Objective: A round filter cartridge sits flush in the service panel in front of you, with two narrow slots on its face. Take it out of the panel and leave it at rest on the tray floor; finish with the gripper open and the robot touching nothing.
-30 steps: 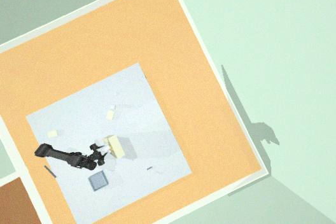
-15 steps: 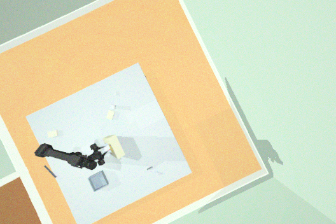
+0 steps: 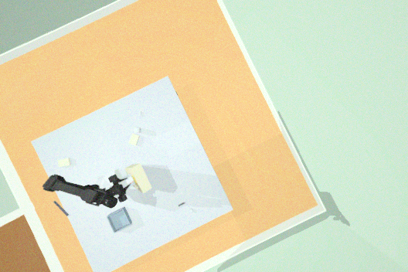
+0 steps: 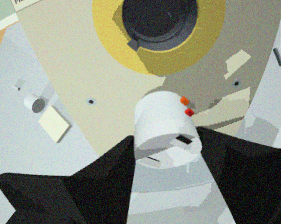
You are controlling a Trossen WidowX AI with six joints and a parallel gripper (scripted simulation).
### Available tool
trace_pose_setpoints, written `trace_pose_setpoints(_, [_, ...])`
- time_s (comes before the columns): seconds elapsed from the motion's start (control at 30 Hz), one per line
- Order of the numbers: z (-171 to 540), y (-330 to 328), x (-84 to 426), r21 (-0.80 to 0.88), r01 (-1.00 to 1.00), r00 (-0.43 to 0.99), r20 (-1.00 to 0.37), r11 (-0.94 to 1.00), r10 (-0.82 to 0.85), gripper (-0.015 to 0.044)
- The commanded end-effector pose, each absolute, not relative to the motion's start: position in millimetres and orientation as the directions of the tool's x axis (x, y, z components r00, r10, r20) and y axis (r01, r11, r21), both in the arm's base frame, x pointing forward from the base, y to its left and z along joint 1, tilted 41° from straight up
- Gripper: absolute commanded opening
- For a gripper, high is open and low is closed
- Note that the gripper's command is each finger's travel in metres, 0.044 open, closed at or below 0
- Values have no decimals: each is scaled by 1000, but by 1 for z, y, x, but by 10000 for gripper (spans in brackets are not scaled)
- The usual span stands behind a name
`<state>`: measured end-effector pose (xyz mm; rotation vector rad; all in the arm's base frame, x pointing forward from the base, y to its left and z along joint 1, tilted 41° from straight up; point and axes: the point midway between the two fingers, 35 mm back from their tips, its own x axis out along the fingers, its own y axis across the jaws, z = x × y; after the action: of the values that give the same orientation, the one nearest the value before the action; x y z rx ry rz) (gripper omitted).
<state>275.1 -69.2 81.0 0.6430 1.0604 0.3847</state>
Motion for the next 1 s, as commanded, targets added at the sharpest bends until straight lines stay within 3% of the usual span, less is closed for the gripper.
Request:
trace_pose_setpoints(0.0, [94,-85,272,646,9,454,-683,764,572,0])
trace_pose_setpoints(0.47, [142,-123,243,649,8,453,-680,760,576,0])
trace_pose_setpoints(0.97, [93,-170,248,645,8,454,-683,764,572,0])
